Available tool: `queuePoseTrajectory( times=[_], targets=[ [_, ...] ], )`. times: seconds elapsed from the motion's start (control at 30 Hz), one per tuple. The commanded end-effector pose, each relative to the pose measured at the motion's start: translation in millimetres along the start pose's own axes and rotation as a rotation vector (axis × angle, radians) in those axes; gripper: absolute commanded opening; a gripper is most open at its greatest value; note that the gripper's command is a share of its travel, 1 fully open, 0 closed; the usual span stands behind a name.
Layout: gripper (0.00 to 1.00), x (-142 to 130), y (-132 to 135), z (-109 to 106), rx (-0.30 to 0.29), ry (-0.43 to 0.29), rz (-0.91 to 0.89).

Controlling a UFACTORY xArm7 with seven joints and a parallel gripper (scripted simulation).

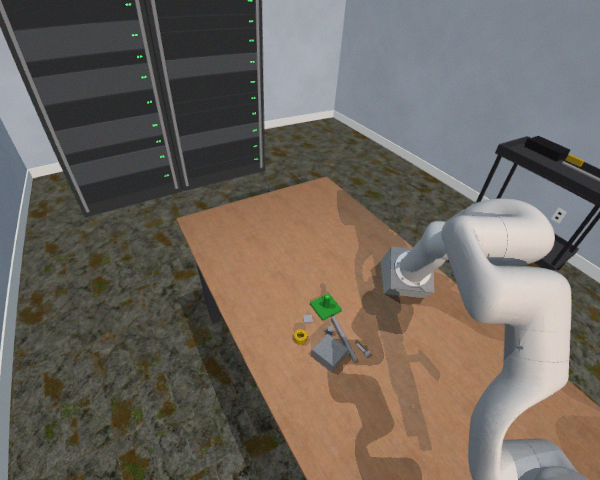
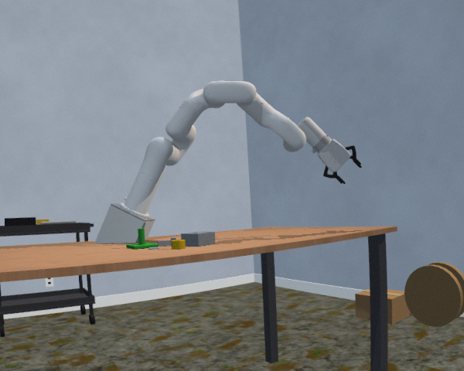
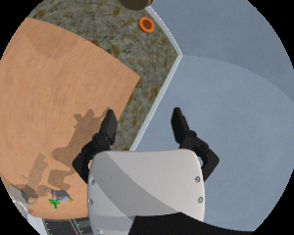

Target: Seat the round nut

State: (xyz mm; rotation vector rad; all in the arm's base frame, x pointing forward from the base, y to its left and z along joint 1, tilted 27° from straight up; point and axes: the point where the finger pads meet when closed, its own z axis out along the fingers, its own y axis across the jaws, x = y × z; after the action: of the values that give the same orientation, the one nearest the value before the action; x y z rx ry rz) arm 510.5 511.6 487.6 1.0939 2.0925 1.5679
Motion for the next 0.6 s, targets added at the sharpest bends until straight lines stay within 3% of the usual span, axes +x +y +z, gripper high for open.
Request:
queuePoseTrajectory(
  times=[0.0, 0.53, 0.57],
  targets=[
    [1.00, 0.9, 3.1, -1.6, -0.006, 0.001, -0.001],
    [1.00, 0.9, 3.1, -1.6, -0.006, 0.001, -0.001],
    [0.60, 0.7, 3.0, -1.6, -0.005, 0.001, 0.000]
  ],
)
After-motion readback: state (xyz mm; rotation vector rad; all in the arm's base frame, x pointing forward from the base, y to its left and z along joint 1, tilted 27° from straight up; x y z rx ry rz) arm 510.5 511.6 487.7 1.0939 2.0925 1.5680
